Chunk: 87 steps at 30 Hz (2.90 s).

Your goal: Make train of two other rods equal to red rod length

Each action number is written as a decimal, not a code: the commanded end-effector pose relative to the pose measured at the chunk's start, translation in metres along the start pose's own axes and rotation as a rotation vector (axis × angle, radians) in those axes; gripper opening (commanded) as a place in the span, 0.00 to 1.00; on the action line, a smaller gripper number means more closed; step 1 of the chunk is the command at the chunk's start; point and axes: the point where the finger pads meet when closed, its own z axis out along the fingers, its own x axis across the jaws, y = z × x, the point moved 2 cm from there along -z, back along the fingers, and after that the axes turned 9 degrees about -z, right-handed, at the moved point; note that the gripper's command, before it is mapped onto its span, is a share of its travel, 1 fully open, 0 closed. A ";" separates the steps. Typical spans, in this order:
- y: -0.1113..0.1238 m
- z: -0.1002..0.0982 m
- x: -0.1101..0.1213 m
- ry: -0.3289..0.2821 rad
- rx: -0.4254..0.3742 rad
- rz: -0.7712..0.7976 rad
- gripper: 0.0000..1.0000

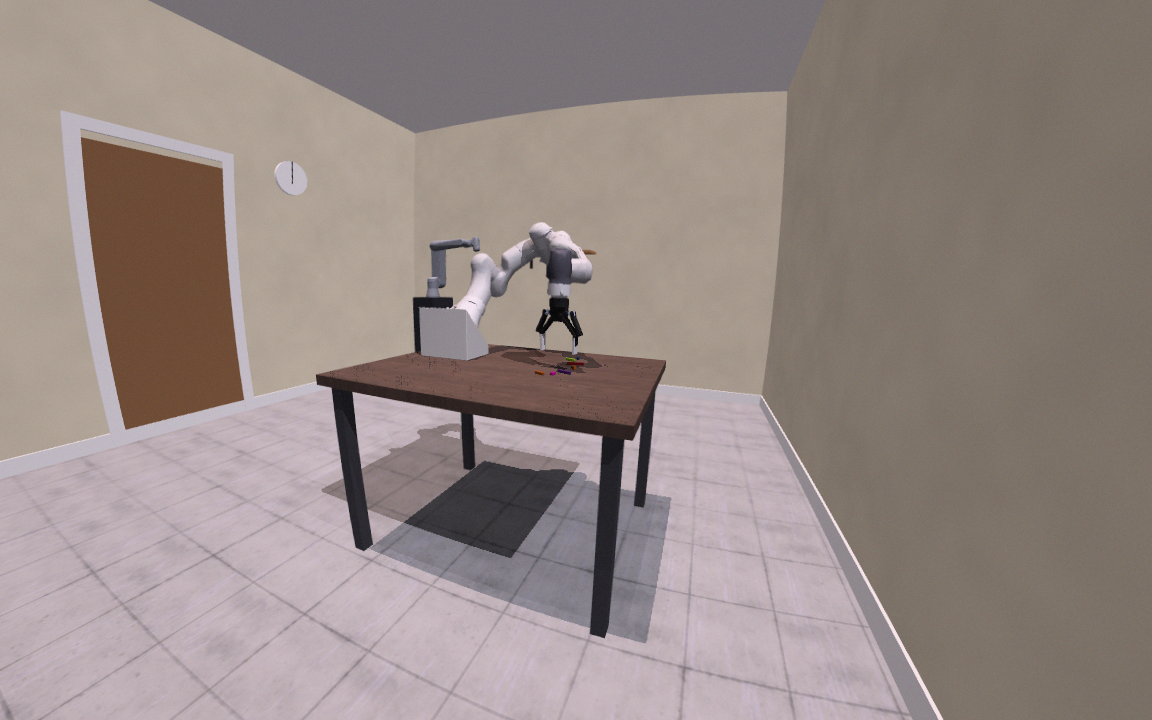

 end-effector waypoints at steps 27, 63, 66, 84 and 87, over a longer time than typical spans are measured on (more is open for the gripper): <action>-0.088 0.001 0.035 -0.001 -0.015 -0.671 1.00; -0.136 0.002 0.047 -0.010 -0.022 -0.972 1.00; -0.136 0.002 0.047 -0.010 -0.022 -0.972 1.00; -0.136 0.002 0.047 -0.010 -0.022 -0.972 1.00; -0.136 0.002 0.047 -0.010 -0.022 -0.972 1.00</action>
